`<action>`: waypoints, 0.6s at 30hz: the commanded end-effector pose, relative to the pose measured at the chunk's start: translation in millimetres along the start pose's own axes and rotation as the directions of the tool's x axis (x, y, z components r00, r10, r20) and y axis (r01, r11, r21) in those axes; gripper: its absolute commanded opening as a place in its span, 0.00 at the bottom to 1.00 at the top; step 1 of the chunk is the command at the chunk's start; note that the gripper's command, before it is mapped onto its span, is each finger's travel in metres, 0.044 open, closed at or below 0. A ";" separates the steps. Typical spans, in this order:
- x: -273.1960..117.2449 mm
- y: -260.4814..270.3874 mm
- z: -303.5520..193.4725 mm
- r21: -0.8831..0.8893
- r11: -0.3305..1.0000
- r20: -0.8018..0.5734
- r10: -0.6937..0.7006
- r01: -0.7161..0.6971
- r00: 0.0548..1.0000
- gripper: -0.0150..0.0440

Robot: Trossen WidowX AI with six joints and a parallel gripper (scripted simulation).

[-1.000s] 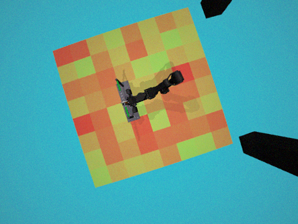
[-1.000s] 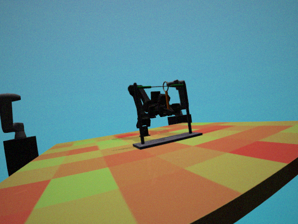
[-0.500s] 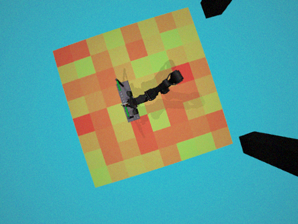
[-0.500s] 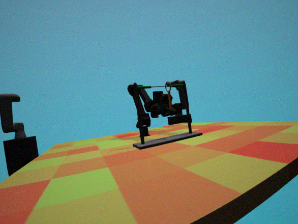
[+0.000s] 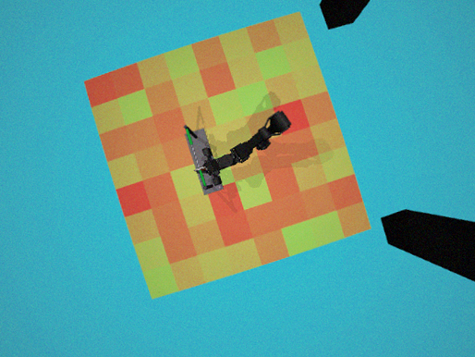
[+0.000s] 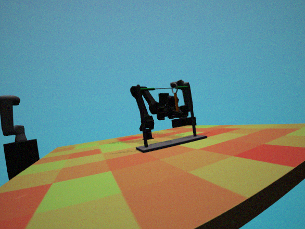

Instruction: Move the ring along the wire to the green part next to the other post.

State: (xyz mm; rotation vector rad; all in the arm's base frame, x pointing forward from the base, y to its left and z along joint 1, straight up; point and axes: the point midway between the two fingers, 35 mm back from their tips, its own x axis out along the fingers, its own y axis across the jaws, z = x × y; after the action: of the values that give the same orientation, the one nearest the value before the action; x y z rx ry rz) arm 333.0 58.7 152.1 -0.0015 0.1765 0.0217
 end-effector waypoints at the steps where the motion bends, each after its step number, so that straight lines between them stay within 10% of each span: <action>1: 1.3 4.1 2.7 0.006 1.000 0.007 -0.001 0.001 1.000 0.00; 18: 1.6 21.2 2.8 0.008 1.000 0.006 0.000 0.000 1.000 0.00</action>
State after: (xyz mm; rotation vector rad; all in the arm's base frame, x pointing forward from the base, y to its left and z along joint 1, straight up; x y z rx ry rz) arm 332.7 76.5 152.4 -0.0001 0.1766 0.0232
